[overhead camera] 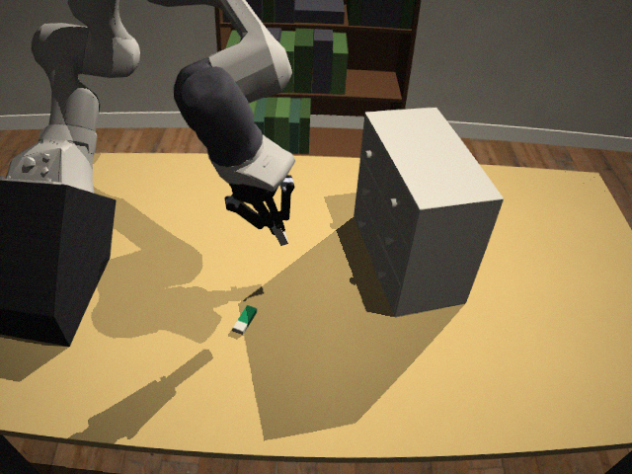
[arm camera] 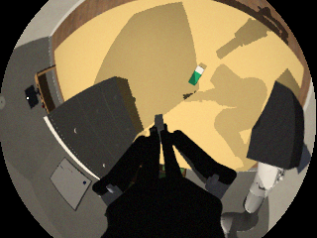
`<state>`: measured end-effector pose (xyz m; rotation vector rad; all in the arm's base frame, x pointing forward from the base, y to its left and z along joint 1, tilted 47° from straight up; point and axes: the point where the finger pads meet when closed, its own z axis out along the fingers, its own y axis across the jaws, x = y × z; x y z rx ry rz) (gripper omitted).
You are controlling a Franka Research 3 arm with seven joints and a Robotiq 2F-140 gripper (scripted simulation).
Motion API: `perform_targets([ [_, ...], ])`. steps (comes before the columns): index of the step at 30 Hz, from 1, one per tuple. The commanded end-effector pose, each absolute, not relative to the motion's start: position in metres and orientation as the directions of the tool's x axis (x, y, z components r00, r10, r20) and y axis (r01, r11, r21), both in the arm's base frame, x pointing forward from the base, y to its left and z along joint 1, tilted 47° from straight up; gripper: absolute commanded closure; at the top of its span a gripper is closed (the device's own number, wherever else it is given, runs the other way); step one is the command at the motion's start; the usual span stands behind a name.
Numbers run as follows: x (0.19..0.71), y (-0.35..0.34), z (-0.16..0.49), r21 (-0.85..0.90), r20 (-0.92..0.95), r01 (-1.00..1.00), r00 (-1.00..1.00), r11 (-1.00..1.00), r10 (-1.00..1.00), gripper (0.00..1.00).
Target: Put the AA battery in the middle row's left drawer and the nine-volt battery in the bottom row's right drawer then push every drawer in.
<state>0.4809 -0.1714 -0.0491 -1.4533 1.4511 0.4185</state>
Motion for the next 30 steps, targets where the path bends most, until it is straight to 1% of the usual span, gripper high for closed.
perform_targets([
  [1,0.4798,-0.1749,-0.0496,-0.461,-0.762,-0.874,0.300,0.156,-0.573,1.00],
  [2,0.4767,-0.1791,-0.0484,-0.550,-0.687,-0.834,0.419,0.048,-0.594,1.00],
  [26,0.4767,-0.1791,-0.0484,-0.550,-0.687,-0.834,0.419,0.048,-0.594,1.00],
  [27,0.4737,-0.1834,-0.0471,-0.624,-0.603,-0.779,0.529,-0.059,-0.597,1.00],
  [30,0.4737,-0.1834,-0.0471,-0.624,-0.603,-0.779,0.529,-0.059,-0.597,1.00],
])
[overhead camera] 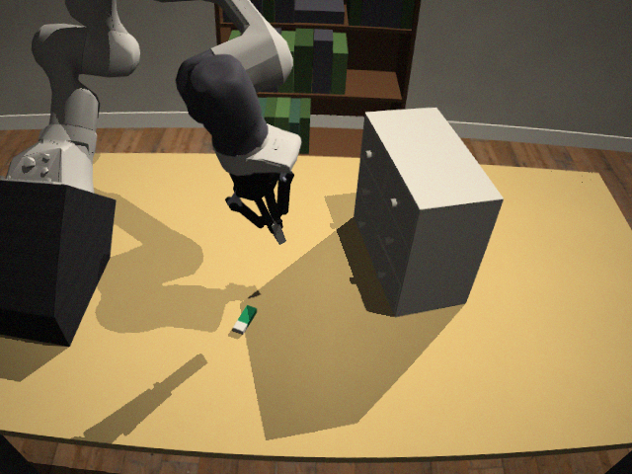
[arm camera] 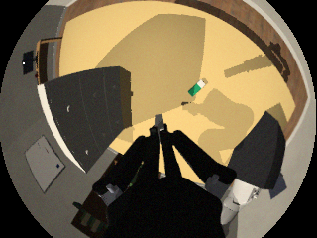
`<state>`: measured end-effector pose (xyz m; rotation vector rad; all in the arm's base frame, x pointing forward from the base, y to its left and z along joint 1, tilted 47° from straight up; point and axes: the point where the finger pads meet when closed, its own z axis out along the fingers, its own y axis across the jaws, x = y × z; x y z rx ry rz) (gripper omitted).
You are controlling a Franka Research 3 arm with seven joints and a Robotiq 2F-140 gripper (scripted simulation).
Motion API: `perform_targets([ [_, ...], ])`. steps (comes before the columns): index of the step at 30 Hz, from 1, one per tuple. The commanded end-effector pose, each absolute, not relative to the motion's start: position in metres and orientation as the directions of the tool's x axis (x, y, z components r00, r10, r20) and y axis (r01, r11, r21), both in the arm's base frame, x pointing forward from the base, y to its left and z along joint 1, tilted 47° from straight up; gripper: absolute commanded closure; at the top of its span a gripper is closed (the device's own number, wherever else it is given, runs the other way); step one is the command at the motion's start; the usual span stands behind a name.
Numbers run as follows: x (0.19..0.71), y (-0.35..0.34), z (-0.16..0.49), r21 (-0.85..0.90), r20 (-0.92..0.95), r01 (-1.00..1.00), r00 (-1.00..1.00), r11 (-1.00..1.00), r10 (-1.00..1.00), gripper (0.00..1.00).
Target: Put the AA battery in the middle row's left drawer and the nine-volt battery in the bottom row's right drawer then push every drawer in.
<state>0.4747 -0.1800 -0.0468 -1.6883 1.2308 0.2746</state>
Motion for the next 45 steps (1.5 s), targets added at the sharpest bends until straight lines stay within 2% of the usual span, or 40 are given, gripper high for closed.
perform_targets([
  [1,0.474,-0.183,-0.047,-0.624,-0.603,-0.779,0.529,-0.059,-0.597,1.00],
  [2,0.474,-0.183,-0.047,-0.624,-0.603,-0.779,0.529,-0.059,-0.597,1.00],
  [3,0.471,-0.188,-0.046,-0.683,-0.515,-0.712,0.628,-0.163,-0.584,1.00],
  [11,0.471,-0.188,-0.046,-0.683,-0.515,-0.712,0.628,-0.163,-0.584,1.00],
  [12,0.468,-0.192,-0.044,-0.728,-0.426,-0.635,0.715,-0.259,-0.555,1.00],
  [34,0.468,-0.192,-0.044,-0.728,-0.426,-0.635,0.715,-0.259,-0.555,1.00],
  [35,0.466,-0.197,-0.043,-0.760,-0.337,-0.551,0.788,-0.345,-0.515,1.00],
  [41,0.466,-0.197,-0.043,-0.760,-0.337,-0.551,0.788,-0.345,-0.515,1.00],
  [42,0.463,-0.201,-0.041,-0.779,-0.253,-0.464,0.848,-0.422,-0.465,1.00],
  [45,0.463,-0.201,-0.041,-0.779,-0.253,-0.464,0.848,-0.422,-0.465,1.00],
])
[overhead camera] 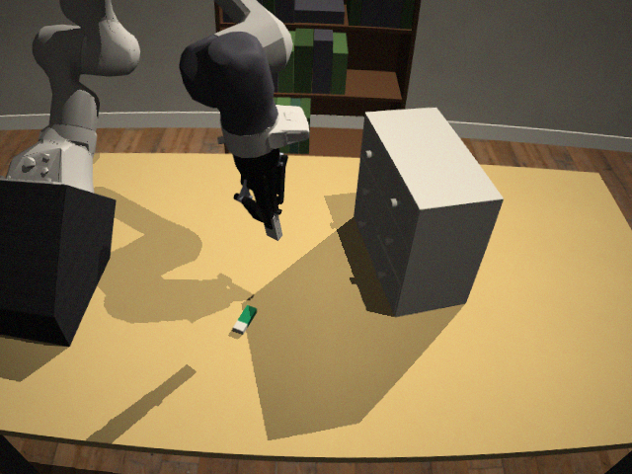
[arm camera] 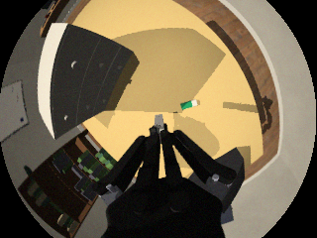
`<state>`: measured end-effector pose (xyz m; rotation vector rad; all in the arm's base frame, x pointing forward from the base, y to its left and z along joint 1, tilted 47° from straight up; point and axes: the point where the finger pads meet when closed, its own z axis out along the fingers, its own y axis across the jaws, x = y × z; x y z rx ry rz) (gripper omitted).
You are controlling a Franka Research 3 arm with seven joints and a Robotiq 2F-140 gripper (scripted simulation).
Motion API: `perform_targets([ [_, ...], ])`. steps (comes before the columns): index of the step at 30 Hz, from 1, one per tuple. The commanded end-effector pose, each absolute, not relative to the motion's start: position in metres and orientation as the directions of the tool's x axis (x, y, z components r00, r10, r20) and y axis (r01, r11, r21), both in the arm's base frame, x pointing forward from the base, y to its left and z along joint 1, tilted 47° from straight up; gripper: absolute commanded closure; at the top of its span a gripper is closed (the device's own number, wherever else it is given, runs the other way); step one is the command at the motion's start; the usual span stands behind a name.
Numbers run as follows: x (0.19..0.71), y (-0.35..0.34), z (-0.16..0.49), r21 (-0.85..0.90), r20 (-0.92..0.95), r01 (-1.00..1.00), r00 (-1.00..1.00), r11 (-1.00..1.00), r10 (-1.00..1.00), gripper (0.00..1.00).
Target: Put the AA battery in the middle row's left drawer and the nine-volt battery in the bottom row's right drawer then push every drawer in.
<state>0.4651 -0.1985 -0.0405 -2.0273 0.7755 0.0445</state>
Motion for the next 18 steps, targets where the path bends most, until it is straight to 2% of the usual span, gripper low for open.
perform_targets([
  [1,0.4634,-0.2010,-0.0412,-0.779,-0.253,-0.464,0.848,-0.422,-0.465,1.00],
  [17,0.4634,-0.2010,-0.0412,-0.779,-0.253,-0.464,0.848,-0.422,-0.465,1.00],
  [18,0.4613,-0.2052,-0.0397,-0.789,-0.174,-0.376,0.895,-0.486,-0.410,1.00],
])
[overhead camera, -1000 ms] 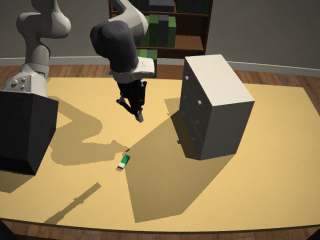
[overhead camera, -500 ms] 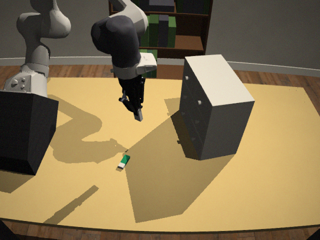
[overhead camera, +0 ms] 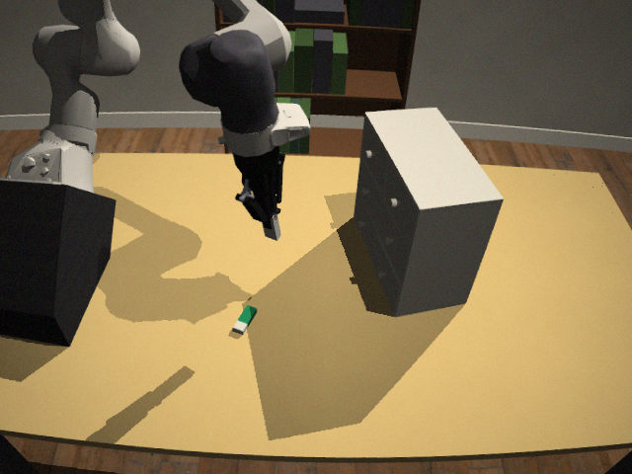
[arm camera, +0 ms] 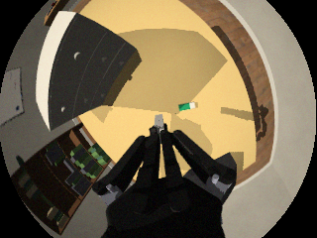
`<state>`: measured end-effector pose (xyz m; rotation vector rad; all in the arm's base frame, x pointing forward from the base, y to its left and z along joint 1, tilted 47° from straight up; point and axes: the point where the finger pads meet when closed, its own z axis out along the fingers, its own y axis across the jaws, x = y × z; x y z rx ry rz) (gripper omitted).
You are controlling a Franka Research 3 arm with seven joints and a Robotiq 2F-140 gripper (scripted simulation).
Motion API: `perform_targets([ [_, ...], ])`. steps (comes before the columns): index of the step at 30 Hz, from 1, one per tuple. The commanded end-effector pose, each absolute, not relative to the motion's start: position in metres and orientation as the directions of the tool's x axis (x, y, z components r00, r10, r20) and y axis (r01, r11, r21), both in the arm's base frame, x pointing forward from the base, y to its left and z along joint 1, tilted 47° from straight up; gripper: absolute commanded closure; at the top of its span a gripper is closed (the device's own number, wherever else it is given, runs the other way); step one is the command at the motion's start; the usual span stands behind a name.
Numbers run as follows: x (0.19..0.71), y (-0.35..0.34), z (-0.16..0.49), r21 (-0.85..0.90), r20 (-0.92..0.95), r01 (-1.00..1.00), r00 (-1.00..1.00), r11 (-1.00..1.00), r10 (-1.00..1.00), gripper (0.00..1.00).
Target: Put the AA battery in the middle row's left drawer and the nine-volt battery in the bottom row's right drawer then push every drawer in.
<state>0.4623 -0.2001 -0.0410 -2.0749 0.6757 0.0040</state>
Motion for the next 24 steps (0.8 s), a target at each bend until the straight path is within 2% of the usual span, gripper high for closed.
perform_targets([
  [1,0.4613,-0.2052,-0.0397,-0.789,-0.174,-0.376,0.895,-0.486,-0.410,1.00],
  [17,0.4613,-0.2052,-0.0397,-0.789,-0.174,-0.376,0.895,-0.486,-0.410,1.00],
  [18,0.4594,-0.2092,-0.0382,-0.790,-0.102,-0.290,0.930,-0.540,-0.352,1.00],
  [24,0.4594,-0.2092,-0.0382,-0.790,-0.102,-0.290,0.930,-0.540,-0.352,1.00],
])
